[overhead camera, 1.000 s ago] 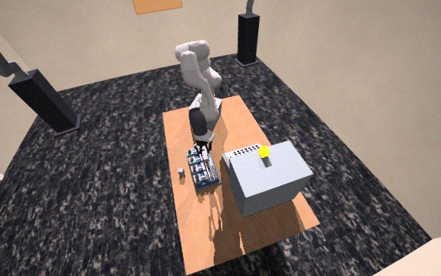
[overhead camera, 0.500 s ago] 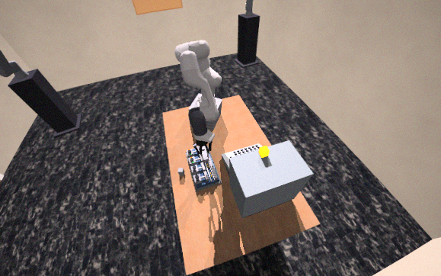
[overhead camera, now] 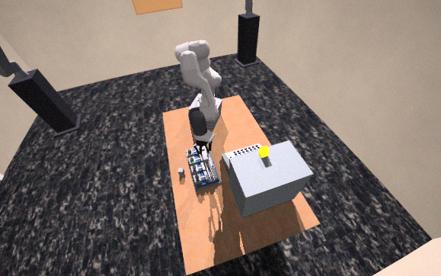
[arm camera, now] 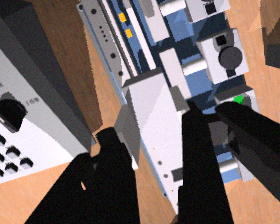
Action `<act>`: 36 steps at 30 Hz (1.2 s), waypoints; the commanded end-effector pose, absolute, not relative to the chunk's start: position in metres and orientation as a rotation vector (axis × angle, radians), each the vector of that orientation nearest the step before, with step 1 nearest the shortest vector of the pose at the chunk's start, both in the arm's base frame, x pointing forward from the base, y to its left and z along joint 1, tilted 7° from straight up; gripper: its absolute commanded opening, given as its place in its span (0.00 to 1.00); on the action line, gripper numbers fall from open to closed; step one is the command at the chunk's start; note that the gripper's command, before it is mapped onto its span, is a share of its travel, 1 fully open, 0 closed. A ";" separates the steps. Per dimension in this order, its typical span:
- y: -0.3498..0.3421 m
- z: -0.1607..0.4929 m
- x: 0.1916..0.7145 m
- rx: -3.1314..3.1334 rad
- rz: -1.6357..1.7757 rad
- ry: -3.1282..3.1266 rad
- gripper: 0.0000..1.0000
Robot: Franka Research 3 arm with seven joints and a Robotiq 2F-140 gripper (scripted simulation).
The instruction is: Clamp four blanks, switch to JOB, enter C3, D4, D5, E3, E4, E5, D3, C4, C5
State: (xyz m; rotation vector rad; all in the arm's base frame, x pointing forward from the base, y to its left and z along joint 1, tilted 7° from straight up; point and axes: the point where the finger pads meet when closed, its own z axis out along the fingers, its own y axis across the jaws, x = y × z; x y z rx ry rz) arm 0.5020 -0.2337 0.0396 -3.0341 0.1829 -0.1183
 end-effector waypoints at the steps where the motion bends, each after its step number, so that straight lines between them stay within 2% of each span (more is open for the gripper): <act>1: -0.235 0.042 0.503 -3.036 -0.122 0.191 0.00; 36: -0.235 0.042 0.503 -3.036 -0.122 0.187 0.00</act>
